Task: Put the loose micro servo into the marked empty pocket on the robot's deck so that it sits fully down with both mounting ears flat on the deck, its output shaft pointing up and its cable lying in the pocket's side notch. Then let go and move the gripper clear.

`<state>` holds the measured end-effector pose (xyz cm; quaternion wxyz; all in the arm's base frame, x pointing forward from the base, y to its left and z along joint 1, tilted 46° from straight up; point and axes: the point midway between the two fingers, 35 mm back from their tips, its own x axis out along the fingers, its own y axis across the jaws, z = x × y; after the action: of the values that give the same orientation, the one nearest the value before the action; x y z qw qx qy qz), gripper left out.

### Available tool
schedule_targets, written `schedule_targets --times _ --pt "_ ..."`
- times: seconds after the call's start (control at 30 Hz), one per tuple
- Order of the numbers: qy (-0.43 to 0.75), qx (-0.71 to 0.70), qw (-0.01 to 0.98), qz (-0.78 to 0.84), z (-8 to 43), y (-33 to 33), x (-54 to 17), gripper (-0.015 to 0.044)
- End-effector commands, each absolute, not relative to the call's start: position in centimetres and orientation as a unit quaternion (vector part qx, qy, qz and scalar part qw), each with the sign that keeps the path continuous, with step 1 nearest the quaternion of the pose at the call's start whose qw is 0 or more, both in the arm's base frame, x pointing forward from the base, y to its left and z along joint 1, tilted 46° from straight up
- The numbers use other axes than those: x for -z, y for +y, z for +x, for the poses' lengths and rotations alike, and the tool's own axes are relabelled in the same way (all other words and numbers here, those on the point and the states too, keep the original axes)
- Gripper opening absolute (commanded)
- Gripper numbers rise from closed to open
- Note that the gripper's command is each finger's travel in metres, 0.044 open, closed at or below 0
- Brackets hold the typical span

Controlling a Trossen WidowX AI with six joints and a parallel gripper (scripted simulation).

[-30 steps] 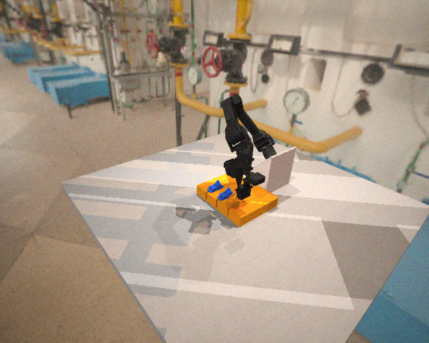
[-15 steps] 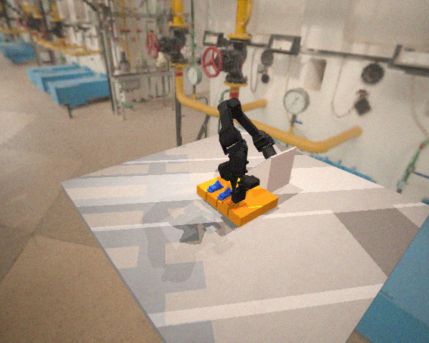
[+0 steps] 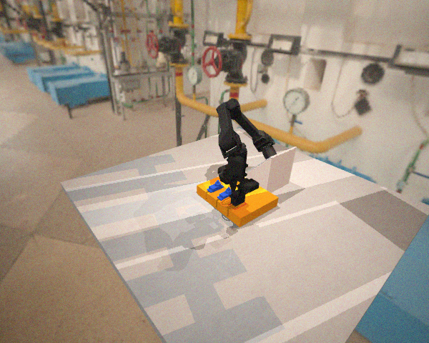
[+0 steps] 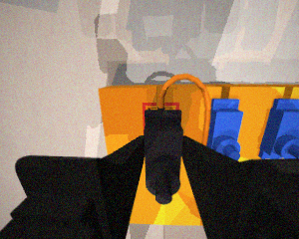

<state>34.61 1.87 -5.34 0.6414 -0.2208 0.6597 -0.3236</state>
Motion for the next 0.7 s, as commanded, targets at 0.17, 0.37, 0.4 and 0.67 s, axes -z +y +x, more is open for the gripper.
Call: schedule_targets --times 0.17,0.37,0.4,0.67 --pt "0.659 0.322 0.642 -0.224 34.6 1.7 5.5 0.0" --pt "0.659 0.322 0.642 -0.224 34.6 1.3 5.9 0.0" --pt "0.659 0.322 0.642 -0.224 34.6 1.2 6.0 0.0" --pt "0.659 0.323 0.642 -0.224 34.5 0.7 6.5 0.0"
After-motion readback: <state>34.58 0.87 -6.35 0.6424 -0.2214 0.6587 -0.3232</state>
